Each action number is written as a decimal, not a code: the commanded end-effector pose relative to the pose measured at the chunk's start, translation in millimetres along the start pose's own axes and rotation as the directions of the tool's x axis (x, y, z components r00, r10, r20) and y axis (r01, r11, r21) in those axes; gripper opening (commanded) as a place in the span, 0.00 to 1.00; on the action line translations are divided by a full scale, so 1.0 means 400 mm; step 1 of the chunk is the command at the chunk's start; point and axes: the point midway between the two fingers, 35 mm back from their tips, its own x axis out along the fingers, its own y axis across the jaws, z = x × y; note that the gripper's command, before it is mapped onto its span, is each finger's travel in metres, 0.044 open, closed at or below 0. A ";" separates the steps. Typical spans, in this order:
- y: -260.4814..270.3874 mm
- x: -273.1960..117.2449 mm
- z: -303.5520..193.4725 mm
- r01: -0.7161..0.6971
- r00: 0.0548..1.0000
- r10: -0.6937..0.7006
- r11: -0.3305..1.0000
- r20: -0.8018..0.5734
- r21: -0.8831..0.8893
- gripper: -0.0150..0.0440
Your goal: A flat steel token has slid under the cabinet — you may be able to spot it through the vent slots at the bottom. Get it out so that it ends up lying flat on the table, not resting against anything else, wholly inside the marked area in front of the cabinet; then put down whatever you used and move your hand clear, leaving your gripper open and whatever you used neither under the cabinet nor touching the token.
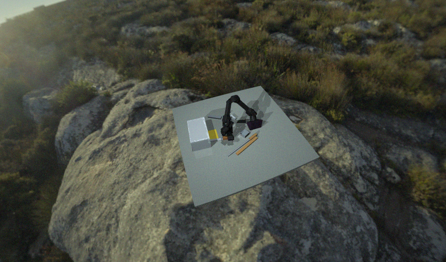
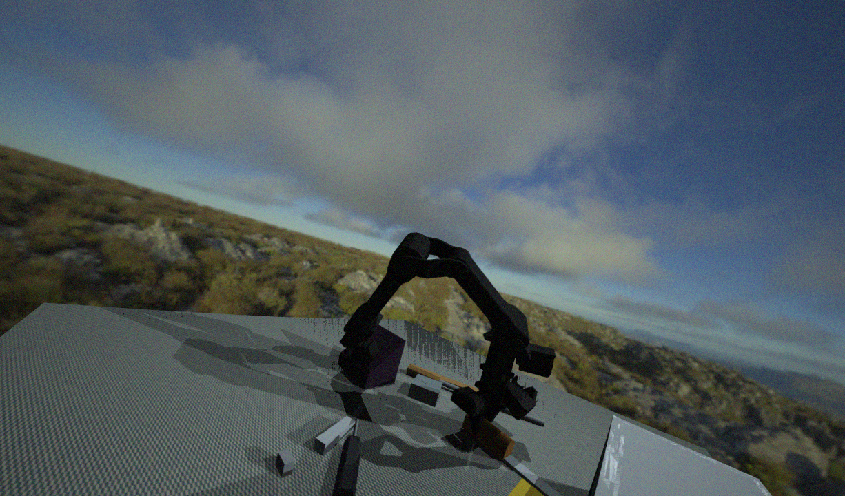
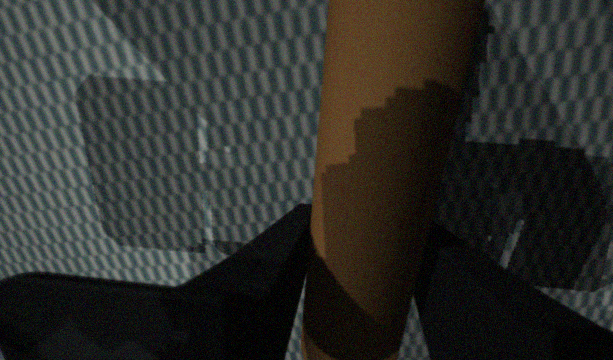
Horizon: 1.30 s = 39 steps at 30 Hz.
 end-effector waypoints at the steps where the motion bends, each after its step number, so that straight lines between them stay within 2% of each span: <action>1: 0.001 0.000 0.020 -0.004 1.000 0.004 1.000 0.000 0.001 0.25; 39: 0.002 -0.002 0.124 -0.003 1.000 0.003 1.000 0.002 0.003 0.25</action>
